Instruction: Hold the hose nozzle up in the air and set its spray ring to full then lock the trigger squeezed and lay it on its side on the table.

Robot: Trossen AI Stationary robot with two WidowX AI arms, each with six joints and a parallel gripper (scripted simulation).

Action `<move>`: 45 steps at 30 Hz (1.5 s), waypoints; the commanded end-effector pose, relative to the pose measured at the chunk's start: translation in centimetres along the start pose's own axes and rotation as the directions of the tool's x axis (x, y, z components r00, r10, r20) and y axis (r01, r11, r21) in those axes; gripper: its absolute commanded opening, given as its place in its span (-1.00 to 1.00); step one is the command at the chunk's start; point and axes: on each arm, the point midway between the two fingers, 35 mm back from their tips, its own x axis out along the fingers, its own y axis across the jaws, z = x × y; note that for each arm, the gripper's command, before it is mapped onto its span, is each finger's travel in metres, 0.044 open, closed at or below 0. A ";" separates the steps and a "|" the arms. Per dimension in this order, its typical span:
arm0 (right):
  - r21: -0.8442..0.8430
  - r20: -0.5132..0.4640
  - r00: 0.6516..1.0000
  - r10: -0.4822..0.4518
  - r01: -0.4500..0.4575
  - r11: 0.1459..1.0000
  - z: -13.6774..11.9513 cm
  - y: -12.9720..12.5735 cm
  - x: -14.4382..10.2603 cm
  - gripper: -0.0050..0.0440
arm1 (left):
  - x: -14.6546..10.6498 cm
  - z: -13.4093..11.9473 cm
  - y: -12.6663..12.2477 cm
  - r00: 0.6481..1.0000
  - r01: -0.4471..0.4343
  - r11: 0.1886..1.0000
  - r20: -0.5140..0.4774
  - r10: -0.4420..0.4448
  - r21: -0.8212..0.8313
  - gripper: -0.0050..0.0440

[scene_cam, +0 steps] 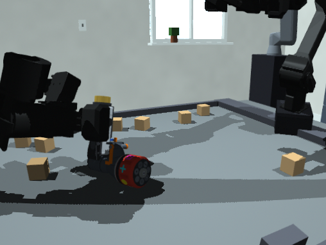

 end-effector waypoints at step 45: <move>0.002 0.018 1.000 0.003 -0.003 1.000 0.7 0.0 -0.1 -0.09 | 5.6 1.8 -0.2 0.968 -0.003 1.000 -0.252 0.003 -0.001 -0.09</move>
